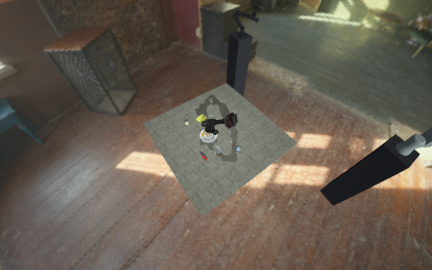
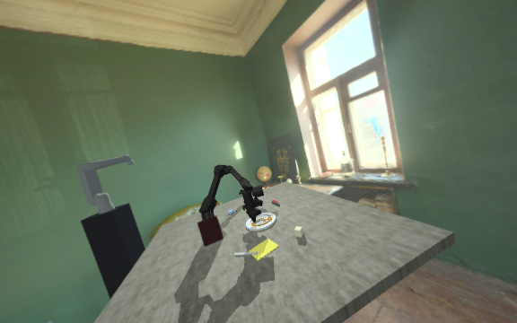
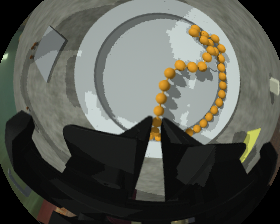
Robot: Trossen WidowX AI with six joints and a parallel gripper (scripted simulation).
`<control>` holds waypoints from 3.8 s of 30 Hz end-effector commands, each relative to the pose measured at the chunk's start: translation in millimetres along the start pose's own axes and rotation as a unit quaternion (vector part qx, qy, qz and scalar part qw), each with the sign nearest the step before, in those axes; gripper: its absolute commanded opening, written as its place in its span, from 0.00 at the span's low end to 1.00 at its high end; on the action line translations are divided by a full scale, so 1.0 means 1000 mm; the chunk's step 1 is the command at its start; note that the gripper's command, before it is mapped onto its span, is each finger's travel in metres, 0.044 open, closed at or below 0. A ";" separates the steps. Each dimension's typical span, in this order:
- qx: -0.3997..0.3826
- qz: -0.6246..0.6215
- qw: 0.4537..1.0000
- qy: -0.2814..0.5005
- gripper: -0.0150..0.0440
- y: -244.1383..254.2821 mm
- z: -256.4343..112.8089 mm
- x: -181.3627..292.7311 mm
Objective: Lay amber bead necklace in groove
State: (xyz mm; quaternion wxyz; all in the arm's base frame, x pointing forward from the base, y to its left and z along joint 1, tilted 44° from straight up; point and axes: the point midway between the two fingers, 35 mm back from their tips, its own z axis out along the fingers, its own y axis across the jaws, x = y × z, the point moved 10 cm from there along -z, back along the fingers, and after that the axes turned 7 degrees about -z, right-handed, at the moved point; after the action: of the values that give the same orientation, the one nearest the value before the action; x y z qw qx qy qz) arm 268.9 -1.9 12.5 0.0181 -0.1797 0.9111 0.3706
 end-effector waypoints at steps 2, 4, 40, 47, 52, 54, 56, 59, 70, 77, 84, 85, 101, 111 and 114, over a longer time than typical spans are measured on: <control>0.000 -0.001 1.000 0.000 0.25 0.000 0.000 0.000; 0.000 -0.001 1.000 0.000 0.25 0.000 0.000 0.000; -0.001 0.004 1.000 0.002 0.34 0.027 -0.003 0.012; -0.001 0.004 1.000 0.002 0.65 0.027 -0.003 0.012; -0.002 0.004 1.000 0.001 0.88 0.027 -0.004 0.012; -0.004 0.004 1.000 0.000 0.97 0.028 -0.006 0.012; -0.003 0.005 1.000 0.000 1.00 0.027 -0.005 0.013; -0.003 0.004 1.000 0.000 1.00 0.027 -0.006 0.013; -0.003 0.004 1.000 0.000 1.00 0.027 -0.006 0.013; -0.003 0.004 1.000 0.000 1.00 0.027 -0.006 0.013; -0.002 0.206 0.978 0.000 0.73 0.013 -0.034 -0.002; -0.002 0.229 0.973 0.000 0.69 0.011 -0.037 -0.003; 0.000 0.230 0.973 -0.004 0.46 0.011 -0.031 -0.005; -0.001 0.233 0.973 -0.003 0.46 0.011 -0.018 -0.005; -0.002 0.234 0.972 -0.002 0.46 0.011 -0.013 -0.005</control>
State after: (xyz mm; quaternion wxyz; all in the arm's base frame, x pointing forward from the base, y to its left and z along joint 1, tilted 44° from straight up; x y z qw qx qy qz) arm 272.5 -5.4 35.2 -0.0626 0.0344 0.9288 0.3638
